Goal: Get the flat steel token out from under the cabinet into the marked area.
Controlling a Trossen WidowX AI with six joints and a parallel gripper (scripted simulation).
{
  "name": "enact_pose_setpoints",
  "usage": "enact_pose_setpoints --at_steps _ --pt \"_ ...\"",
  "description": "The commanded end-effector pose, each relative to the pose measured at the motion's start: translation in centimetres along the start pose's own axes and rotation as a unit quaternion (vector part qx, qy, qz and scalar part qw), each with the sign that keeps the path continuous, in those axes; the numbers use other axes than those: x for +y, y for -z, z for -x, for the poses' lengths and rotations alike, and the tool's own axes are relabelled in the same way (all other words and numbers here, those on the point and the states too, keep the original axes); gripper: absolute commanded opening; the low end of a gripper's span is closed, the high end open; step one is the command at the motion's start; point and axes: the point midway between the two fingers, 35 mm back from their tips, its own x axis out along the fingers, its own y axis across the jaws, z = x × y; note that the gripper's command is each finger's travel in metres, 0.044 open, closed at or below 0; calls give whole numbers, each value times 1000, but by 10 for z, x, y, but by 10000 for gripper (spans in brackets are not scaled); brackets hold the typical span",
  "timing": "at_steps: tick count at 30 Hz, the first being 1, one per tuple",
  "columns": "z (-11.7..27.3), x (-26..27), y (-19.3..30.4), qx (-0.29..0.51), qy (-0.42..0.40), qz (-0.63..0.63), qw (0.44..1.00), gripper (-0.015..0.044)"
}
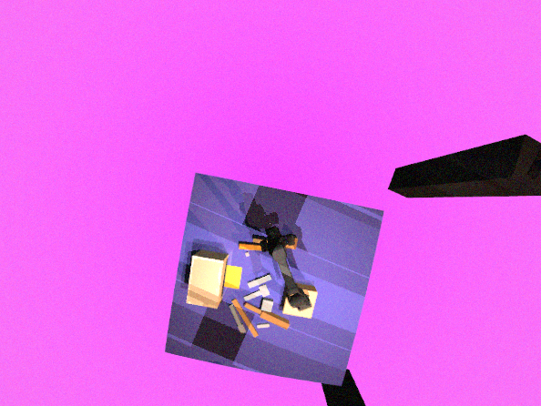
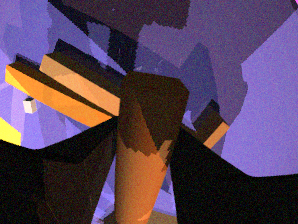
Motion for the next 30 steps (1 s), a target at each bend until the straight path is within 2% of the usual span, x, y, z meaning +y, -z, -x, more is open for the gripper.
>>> enact_pose_setpoints --at_steps 1,30 --pt "5 0 0 -5 0 -15 1000 0" --pt "5 0 0 -5 -1 -129 992 0"
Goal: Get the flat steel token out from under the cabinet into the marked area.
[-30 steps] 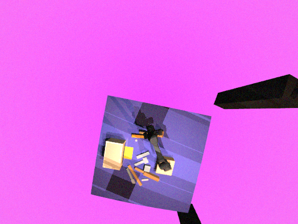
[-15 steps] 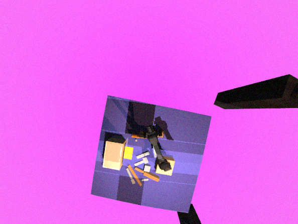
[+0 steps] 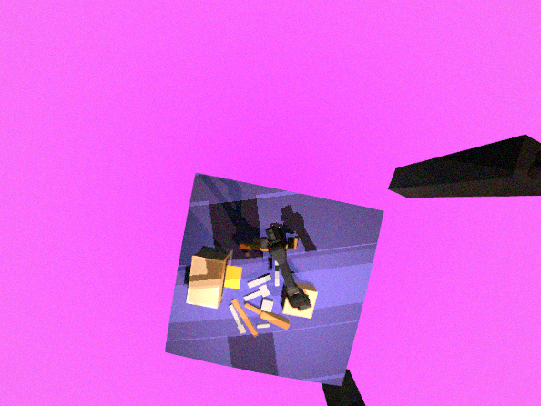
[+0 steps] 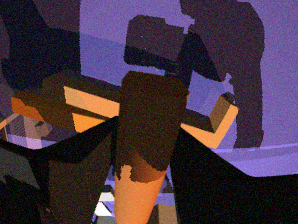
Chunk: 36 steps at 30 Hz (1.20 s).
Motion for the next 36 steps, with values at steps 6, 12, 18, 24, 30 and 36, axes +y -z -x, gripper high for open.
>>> enact_pose_setpoints --at_steps 6,12,18,24,30,36 --pt "5 0 0 -4 -2 -35 999 0" --pt "5 0 0 -4 -3 -59 998 0" --pt "5 0 0 -4 -3 -82 997 0" --pt "5 0 0 -4 -3 -106 994 0" --pt "5 0 0 -4 -3 -129 992 0" --pt "5 0 0 -4 -3 -152 988 0"
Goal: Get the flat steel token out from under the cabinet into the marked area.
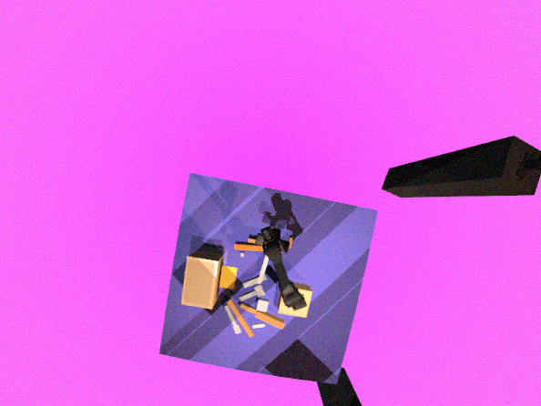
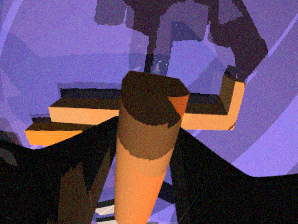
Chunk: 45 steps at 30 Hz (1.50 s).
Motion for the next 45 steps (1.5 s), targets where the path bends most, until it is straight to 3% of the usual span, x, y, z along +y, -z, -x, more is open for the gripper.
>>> enact_pose_setpoints --at_steps 1,45 --pt "5 0 0 -3 -4 -15 1000 0" --pt "5 0 0 -2 -5 -188 982 0"
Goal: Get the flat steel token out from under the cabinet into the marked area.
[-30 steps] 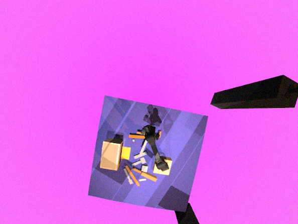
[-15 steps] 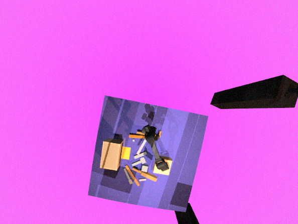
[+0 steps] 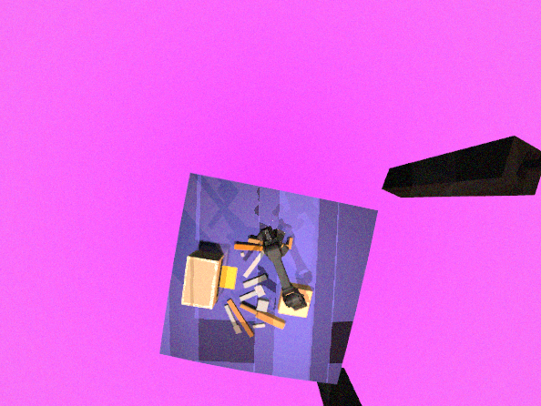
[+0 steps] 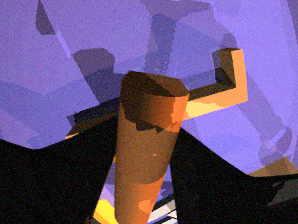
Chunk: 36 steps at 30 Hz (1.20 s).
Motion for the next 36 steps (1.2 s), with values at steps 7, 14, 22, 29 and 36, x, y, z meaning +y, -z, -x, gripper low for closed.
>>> enact_pose_setpoints --at_steps 7,14,22,29,36 --pt "5 0 1 0 -6 -40 999 0" --pt "5 0 0 0 -6 -68 998 0" --pt "5 0 0 0 -6 -100 995 0" --pt "5 0 0 1 -6 -128 992 0" --pt "5 0 0 1 -6 -156 988 0"
